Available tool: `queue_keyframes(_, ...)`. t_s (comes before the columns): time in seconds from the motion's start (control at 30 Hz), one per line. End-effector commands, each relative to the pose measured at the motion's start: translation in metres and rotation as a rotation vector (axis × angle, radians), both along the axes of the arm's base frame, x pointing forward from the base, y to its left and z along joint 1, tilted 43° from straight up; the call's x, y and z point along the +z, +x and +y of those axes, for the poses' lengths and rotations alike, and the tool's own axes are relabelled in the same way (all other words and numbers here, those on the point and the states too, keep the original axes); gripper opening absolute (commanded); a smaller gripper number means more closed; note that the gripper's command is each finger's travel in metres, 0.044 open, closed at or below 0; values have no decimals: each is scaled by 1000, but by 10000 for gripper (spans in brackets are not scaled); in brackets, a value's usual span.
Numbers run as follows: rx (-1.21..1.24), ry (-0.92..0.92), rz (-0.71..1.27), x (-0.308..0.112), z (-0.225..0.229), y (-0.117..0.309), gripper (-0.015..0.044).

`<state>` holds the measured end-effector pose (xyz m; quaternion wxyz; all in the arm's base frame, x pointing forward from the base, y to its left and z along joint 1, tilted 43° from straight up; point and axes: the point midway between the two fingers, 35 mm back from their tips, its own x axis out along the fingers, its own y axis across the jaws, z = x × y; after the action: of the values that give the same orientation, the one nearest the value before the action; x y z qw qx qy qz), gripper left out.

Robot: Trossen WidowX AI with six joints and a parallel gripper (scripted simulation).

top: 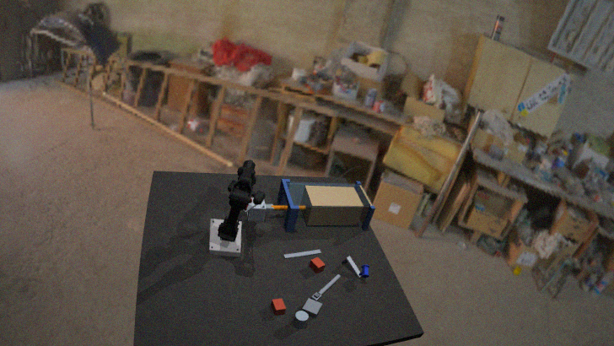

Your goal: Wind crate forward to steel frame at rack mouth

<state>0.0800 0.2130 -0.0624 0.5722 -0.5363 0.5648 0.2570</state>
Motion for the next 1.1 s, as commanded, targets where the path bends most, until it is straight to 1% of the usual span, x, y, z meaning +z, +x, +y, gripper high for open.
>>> queue_keyframes(0.0, 4, -7, -1, -5, -6, 0, 440)
queue_keyframes(0.3, 4, -7, -1, -12, -15, 1, 440)
queue_keyframes(0.83, 0, -2, 0, -10, -12, 0, 20)
queue_keyframes(0.93, 0, -2, 0, -10, -12, 0, 0)
queue_keyframes(1.07, 0, -2, 0, -10, -12, 0, 0)
